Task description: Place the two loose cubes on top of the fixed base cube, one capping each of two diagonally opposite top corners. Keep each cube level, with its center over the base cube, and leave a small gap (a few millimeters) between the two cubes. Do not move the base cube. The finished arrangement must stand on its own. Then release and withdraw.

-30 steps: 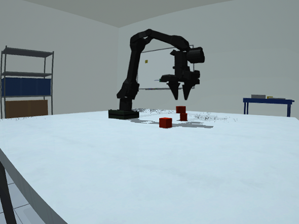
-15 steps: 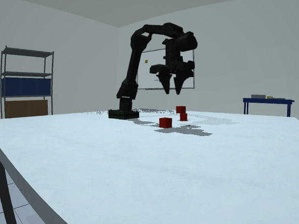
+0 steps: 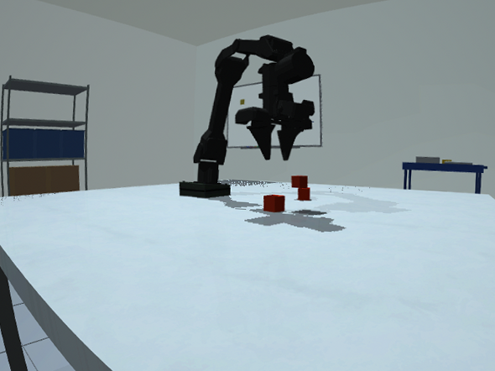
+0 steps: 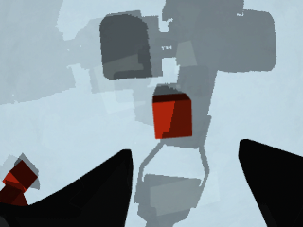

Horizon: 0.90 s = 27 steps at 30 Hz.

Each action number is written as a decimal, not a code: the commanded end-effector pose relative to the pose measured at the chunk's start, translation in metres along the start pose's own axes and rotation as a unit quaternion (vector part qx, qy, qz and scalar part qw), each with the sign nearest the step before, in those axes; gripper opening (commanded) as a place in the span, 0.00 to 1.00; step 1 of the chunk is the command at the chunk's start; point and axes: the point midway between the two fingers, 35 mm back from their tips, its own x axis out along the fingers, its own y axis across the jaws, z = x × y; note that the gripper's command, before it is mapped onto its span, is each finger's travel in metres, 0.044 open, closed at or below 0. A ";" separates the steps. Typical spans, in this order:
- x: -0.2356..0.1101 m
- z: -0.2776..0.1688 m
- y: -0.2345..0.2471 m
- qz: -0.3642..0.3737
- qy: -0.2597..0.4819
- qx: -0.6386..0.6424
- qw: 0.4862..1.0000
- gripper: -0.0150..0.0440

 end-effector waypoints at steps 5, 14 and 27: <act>0.044 -0.007 0.001 0.006 0.016 -0.001 1.000 0.70; 0.059 -0.008 0.001 0.006 0.016 -0.001 1.000 0.70; 0.071 -0.008 0.001 0.006 0.016 -0.001 1.000 0.70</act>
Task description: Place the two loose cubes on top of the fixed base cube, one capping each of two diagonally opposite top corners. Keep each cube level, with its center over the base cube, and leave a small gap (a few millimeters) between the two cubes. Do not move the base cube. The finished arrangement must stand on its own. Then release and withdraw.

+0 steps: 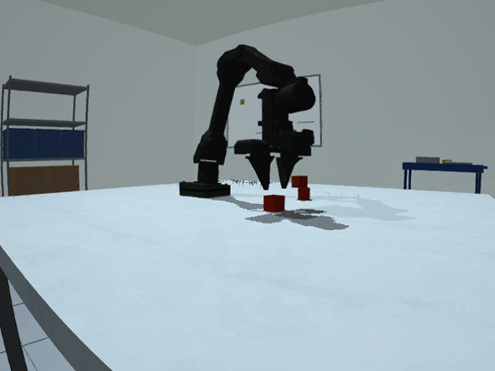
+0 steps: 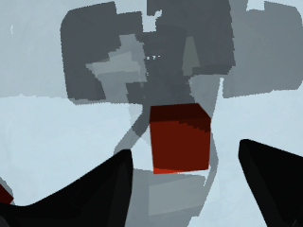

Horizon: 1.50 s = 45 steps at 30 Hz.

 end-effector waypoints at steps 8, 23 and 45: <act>0.023 -0.003 0.001 0.004 0.008 0.003 1.000 0.70; 0.031 -0.004 0.001 0.004 0.008 0.003 1.000 0.43; -0.026 0.002 -0.001 0.003 0.007 0.003 1.000 0.43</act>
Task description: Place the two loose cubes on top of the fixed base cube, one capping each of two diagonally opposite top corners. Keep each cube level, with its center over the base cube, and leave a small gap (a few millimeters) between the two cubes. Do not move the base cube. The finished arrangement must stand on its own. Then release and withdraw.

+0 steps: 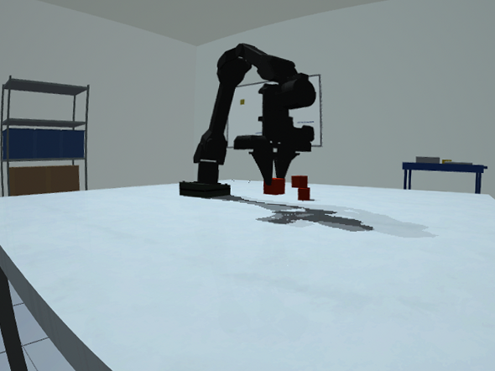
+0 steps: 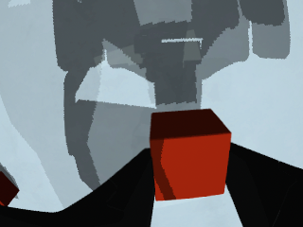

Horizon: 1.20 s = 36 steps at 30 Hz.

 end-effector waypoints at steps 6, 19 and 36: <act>-0.036 0.002 0.000 -0.002 -0.009 -0.003 1.000 0.43; -0.069 -0.003 0.001 -0.002 -0.008 -0.003 1.000 0.43; -0.068 -0.004 0.046 -0.001 -0.008 0.018 1.000 0.43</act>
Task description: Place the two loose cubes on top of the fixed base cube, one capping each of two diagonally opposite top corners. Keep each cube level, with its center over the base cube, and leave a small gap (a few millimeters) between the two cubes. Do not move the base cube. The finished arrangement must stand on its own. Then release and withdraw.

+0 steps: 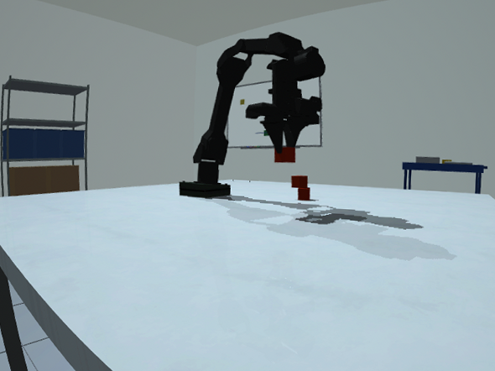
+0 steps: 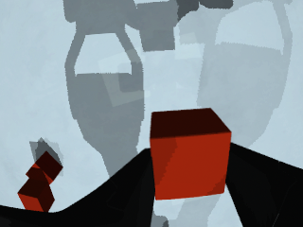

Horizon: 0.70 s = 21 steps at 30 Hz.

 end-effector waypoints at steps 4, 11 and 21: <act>0.000 -0.004 0.025 0.000 -0.001 0.013 1.000 0.43; 0.001 -0.008 0.048 0.001 -0.001 0.024 1.000 0.43; 0.003 -0.017 0.078 0.002 0.000 0.039 0.999 0.43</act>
